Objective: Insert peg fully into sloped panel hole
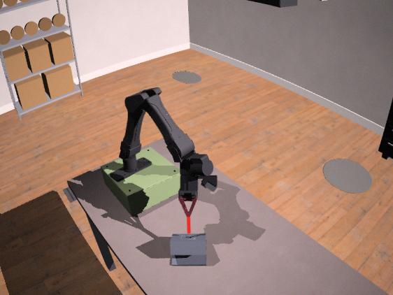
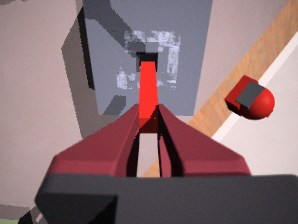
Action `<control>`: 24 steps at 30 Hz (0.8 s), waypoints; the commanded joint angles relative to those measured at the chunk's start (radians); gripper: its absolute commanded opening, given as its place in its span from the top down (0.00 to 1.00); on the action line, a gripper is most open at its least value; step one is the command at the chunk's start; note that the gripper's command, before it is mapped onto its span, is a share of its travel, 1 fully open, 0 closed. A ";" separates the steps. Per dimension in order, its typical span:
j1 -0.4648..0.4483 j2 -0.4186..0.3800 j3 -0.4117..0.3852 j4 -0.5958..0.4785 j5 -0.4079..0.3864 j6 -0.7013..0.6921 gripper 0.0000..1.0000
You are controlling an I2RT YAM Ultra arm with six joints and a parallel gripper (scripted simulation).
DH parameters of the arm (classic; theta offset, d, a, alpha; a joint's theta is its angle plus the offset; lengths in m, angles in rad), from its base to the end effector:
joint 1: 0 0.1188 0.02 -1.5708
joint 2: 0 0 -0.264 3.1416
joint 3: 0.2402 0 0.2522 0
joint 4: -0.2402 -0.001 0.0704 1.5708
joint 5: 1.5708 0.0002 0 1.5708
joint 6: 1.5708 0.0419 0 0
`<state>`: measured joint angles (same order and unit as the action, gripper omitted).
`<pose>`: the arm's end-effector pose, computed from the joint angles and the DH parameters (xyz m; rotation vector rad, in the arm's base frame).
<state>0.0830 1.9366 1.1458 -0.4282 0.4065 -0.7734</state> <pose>0.3667 0.0149 0.1311 -1.0924 2.6458 -0.7268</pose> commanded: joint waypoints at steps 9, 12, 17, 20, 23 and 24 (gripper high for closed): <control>-0.022 0.021 -0.023 0.070 -0.004 -0.014 1.00; -0.022 0.024 -0.017 0.068 -0.004 -0.014 1.00; -0.021 0.021 -0.010 0.058 -0.004 -0.013 1.00; -0.023 0.025 -0.009 0.062 -0.004 -0.015 1.00; -0.026 0.035 -0.008 0.071 -0.006 -0.018 1.00; -0.027 0.038 -0.008 0.075 -0.006 -0.020 1.00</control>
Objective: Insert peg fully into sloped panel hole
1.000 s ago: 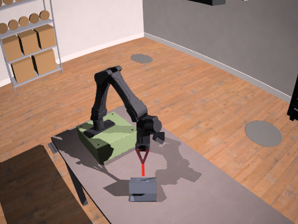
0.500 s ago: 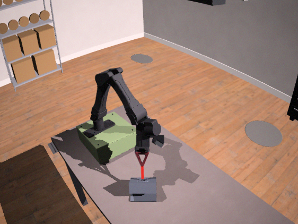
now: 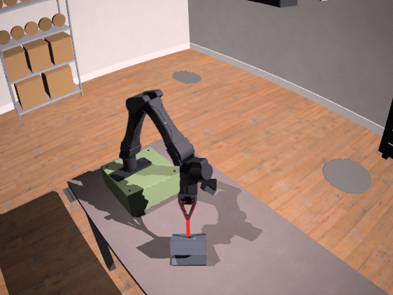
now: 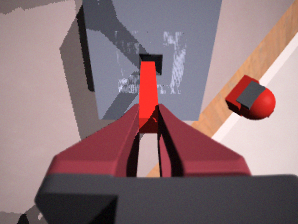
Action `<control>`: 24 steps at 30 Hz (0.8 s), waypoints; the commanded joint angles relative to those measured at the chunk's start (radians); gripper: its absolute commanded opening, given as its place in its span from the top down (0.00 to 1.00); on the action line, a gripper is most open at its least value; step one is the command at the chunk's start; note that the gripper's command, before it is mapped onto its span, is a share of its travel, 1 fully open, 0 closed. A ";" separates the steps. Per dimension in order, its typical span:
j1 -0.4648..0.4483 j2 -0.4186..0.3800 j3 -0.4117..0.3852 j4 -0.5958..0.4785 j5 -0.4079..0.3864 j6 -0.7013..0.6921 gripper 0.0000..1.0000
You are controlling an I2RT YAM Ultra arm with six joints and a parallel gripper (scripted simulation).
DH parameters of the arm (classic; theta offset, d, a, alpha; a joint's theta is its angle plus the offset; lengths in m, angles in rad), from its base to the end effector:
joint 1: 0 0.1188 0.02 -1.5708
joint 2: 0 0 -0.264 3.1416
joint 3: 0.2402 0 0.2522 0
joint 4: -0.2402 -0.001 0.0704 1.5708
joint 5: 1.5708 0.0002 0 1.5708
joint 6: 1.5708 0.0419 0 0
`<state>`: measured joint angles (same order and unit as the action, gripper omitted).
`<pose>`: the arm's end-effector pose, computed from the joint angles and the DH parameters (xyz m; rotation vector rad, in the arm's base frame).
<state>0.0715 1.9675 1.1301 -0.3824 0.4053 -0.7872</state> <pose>0.3680 0.0108 0.1181 -1.0983 2.6498 -0.7297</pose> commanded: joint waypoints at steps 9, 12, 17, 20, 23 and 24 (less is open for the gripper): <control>-0.008 0.009 0.003 0.022 -0.001 -0.005 1.00; -0.004 -0.004 -0.002 0.018 -0.001 0.002 1.00; 0.006 -0.034 -0.003 -0.011 0.002 0.016 1.00; 0.014 -0.053 0.001 -0.036 0.004 0.024 1.00; 0.018 -0.065 0.002 -0.050 0.006 0.028 1.00; 0.018 -0.065 0.002 -0.050 0.006 0.028 1.00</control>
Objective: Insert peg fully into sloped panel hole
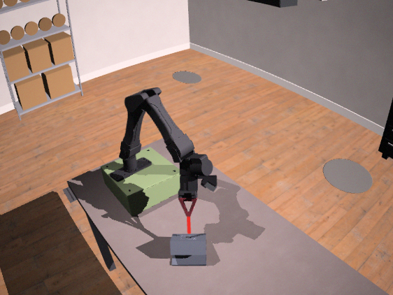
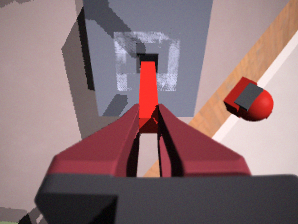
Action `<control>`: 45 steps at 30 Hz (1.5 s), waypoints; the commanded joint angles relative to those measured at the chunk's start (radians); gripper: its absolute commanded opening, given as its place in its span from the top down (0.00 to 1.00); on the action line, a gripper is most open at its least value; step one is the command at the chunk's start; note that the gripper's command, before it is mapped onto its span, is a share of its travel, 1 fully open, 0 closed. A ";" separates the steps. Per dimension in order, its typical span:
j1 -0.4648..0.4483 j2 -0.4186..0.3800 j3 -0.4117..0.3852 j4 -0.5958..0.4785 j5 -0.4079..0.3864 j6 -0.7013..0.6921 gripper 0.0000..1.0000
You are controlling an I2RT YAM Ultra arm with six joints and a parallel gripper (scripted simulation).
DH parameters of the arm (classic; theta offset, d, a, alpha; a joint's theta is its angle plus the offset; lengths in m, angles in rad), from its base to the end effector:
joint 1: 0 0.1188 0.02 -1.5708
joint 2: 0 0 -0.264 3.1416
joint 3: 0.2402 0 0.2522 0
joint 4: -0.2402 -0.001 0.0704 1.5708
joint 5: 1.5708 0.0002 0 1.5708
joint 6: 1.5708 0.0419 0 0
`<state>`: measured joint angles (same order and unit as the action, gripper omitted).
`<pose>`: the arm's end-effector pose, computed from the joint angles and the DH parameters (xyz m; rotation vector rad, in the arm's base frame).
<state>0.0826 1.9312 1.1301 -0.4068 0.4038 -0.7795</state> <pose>0.3652 0.0147 0.1298 -1.0937 2.6344 -0.7270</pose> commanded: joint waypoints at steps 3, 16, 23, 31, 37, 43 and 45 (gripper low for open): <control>0.010 -0.040 0.000 -0.037 0.009 0.024 1.00; 0.017 -0.065 0.003 -0.067 0.012 0.031 1.00; 0.009 -0.046 0.004 -0.045 0.009 0.023 1.00; -0.003 -0.017 0.006 -0.015 0.005 0.011 1.00; -0.009 -0.011 0.019 -0.018 0.003 0.005 1.00; -0.009 -0.007 0.046 -0.040 0.003 0.004 1.00; -0.009 -0.003 0.056 -0.047 0.003 0.004 1.00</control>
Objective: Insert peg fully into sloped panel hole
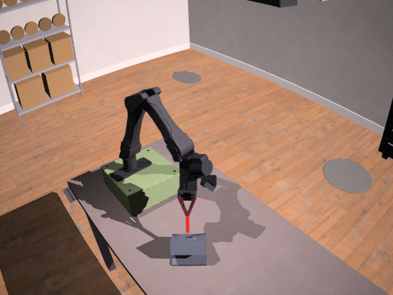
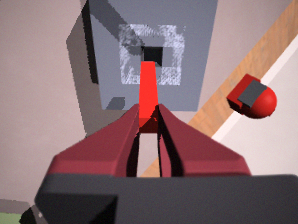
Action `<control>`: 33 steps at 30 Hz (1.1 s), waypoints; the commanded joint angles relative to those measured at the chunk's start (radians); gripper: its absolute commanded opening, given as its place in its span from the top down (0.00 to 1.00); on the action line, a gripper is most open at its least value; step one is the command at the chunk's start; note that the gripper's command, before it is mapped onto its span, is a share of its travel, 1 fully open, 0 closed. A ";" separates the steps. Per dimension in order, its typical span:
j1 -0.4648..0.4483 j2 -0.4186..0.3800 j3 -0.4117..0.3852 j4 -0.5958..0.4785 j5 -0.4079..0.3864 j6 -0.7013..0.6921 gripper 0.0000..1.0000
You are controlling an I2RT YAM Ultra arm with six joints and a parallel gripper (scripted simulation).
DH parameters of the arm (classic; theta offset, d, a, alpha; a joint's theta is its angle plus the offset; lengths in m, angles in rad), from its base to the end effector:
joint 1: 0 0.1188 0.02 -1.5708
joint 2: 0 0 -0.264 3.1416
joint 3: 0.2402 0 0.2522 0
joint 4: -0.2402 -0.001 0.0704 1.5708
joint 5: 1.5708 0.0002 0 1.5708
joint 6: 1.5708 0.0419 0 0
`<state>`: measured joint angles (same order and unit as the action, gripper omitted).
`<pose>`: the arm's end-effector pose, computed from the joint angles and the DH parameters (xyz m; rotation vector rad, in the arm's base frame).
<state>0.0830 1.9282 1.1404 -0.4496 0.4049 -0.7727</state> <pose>0.3632 0.0147 0.1318 -1.1041 2.6609 -0.7200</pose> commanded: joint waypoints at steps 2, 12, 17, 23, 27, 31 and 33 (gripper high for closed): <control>-0.012 0.007 0.049 0.000 0.001 -0.005 1.00; -0.023 0.032 0.050 0.029 -0.003 -0.016 1.00; -0.018 0.031 0.065 0.010 -0.001 -0.011 1.00; -0.014 0.032 0.077 0.000 0.000 -0.007 1.00; -0.009 0.022 0.067 -0.003 0.002 -0.002 1.00; -0.003 0.007 0.053 -0.007 0.004 0.005 1.00; 0.001 0.000 0.045 -0.009 0.005 0.008 1.00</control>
<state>0.0711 1.9667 1.1862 -0.4484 0.4053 -0.7822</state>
